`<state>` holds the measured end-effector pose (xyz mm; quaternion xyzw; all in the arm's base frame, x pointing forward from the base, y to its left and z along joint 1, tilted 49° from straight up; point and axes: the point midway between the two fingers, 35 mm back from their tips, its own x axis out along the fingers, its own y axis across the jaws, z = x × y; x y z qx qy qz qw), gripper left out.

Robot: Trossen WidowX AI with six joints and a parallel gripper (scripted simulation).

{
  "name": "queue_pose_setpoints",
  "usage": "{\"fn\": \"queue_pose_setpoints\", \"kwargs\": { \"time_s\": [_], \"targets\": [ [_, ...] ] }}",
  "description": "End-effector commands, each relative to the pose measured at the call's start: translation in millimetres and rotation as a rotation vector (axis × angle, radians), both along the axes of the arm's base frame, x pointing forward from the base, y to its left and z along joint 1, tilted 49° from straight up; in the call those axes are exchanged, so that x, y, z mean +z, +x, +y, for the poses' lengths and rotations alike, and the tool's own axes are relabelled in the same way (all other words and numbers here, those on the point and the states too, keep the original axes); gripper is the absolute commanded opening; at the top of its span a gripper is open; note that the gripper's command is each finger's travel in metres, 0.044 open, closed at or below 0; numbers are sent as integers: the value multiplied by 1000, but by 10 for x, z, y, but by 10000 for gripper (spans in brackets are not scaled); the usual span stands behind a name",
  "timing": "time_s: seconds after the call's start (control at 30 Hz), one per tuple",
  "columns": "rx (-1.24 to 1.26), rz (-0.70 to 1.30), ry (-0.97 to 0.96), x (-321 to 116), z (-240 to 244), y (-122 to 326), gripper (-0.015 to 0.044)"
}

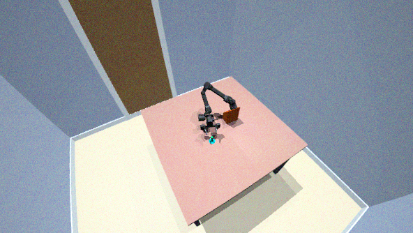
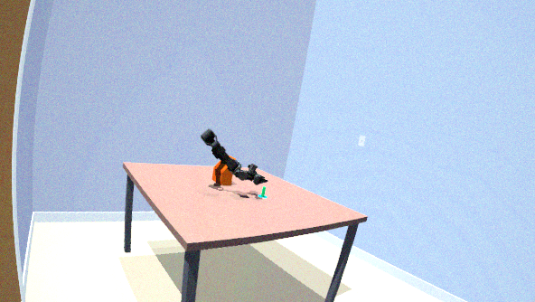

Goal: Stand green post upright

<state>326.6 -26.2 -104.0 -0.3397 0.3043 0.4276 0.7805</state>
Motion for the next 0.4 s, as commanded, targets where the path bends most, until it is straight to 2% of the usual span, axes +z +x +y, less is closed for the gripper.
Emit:
{"fn": "queue_pose_setpoints", "kwargs": {
  "time_s": [0.0,0.13,0.37],
  "targets": [
    [-4,3,4,136,170,-8,400],
    [-15,36,-4,129,215,6,400],
    [-121,351,-150,-170,317,78,400]
  ]
}}
